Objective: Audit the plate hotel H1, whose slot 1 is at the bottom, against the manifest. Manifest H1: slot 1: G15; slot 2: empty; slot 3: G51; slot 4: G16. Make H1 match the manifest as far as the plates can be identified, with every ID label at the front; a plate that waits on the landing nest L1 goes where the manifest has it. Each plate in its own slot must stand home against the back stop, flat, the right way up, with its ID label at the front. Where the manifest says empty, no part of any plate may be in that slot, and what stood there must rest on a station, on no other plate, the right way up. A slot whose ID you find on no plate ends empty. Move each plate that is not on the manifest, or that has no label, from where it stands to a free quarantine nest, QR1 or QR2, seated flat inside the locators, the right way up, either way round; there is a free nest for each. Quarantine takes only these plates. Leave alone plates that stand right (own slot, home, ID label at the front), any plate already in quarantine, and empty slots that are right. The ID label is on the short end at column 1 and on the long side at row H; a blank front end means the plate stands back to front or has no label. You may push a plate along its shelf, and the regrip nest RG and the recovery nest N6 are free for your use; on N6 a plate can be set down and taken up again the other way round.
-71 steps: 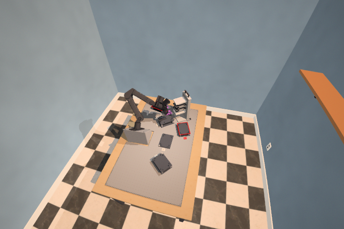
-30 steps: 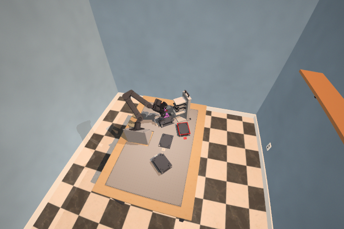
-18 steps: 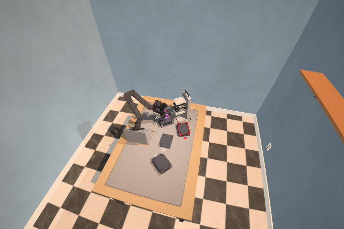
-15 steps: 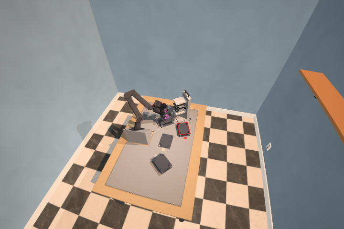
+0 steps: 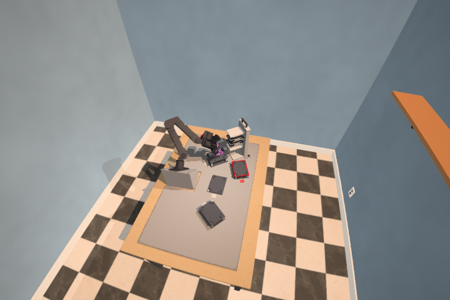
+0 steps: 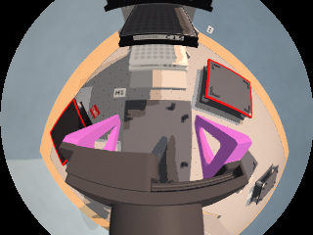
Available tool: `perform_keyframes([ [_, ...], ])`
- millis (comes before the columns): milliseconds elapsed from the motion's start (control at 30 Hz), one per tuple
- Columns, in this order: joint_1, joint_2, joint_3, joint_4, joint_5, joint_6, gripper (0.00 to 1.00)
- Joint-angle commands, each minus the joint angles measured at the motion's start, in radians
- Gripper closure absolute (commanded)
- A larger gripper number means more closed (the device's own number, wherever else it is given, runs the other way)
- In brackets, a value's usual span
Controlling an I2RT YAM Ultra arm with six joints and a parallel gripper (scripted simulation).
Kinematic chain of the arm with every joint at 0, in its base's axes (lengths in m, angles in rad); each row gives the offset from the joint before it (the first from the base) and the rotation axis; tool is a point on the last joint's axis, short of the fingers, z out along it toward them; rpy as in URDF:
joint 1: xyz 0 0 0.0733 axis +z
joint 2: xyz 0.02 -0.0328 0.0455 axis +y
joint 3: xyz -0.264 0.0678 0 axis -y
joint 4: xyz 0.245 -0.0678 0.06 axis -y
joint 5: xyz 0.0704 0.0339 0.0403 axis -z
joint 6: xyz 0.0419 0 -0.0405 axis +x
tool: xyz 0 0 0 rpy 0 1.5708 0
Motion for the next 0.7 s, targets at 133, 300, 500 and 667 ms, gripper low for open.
perform_keyframes([
  [133, 0.007, 0.066, 0.068, 0.030, 0.019, 0.010, 0.00],
  [300, -0.003, 0.088, 0.087, 0.033, 0.021, 0.010, 0.00],
  [500, 0.002, 0.075, 0.068, 0.023, 0.016, 0.005, 0.00],
  [667, 0.002, 0.075, 0.068, 0.023, 0.016, 0.005, 0.00],
])
